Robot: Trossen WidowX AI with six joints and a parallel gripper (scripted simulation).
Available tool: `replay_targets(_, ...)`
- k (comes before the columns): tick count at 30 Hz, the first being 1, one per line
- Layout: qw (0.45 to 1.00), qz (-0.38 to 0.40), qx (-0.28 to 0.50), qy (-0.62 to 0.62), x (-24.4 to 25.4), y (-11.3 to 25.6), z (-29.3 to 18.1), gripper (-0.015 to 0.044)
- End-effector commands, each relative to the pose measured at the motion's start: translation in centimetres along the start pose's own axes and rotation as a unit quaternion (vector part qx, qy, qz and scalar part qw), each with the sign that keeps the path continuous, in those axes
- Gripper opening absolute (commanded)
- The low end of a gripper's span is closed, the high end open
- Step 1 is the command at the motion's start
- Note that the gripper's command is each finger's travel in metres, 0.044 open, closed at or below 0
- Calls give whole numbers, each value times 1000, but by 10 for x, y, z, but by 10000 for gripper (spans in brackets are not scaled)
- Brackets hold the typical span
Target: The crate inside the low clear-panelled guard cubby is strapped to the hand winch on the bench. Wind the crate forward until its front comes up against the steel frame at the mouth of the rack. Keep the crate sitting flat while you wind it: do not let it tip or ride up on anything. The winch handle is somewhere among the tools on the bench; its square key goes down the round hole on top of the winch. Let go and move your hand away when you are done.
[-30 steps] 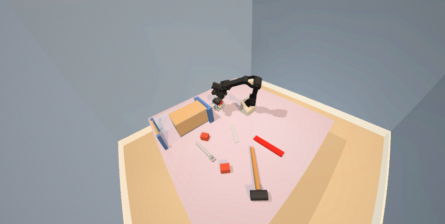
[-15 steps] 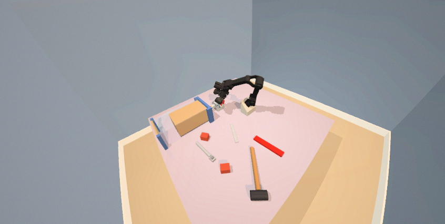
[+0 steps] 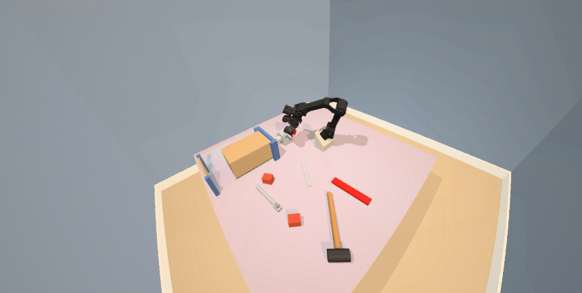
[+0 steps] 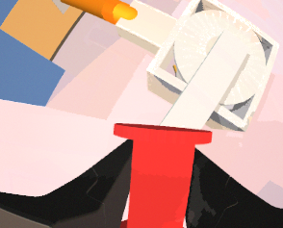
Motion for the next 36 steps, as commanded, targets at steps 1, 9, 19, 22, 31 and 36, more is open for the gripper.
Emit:
replay_targets(1,1000,-11,4,-5,-9,1,-4,0)
replay_targets(9,1000,-11,4,-5,-20,3,-7,0)
replay_targets(19,1000,-12,4,-6,-34,4,-8,0)
replay_targets(22,1000,-12,4,-6,-38,5,-8,0)
replay_targets(31,1000,-12,4,-6,-50,5,-7,0)
replay_targets(36,1000,-13,3,-6,-58,5,-6,0)
Point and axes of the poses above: the point midway between the two fingers, 35 mm back from their tips, its own y axis back along the fingers, its own x axis across the jaws, z = x × y, the point moved 8 cm from there along y, back along the fingers, and after that the axes turned 5 degrees about -y, right-handed, at the moved point
